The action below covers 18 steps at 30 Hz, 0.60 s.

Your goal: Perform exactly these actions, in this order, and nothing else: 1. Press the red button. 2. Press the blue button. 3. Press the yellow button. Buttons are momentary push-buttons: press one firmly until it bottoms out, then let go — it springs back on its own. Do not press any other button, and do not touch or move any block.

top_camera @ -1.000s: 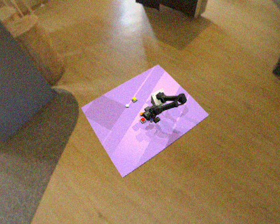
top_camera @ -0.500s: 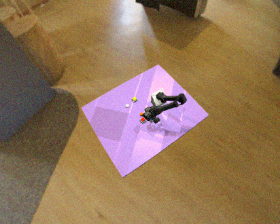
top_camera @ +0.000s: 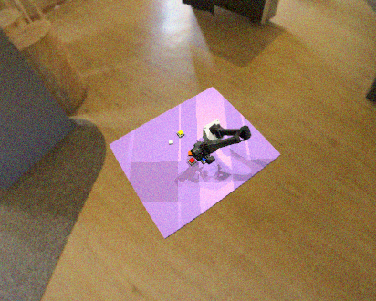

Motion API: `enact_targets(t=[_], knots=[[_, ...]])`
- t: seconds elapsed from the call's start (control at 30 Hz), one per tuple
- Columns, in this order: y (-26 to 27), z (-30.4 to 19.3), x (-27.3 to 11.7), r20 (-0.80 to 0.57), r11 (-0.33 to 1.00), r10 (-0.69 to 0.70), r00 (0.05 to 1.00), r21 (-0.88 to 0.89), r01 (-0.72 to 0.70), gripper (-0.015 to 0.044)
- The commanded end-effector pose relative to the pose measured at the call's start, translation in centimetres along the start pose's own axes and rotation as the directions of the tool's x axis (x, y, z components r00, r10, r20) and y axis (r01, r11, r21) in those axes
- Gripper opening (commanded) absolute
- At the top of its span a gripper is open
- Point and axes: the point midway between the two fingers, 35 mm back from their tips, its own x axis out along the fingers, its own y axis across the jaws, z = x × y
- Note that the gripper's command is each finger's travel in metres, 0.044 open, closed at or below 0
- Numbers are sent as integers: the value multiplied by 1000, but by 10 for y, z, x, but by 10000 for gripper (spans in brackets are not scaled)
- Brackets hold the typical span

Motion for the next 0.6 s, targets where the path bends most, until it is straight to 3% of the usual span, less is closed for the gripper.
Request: enact_targets(t=[0.0,0.2,0.4,0.57], knots=[[1,-1,-8,-5,1000,4,1000,-4,-4,20],[0,-1,-66,-6,1000,2,1000,-3,-2,20],[-6,4,-69,-5,1000,-3,1000,-2,3,20],[-60,35,-79,3,999,-35,999,3,35,20]])
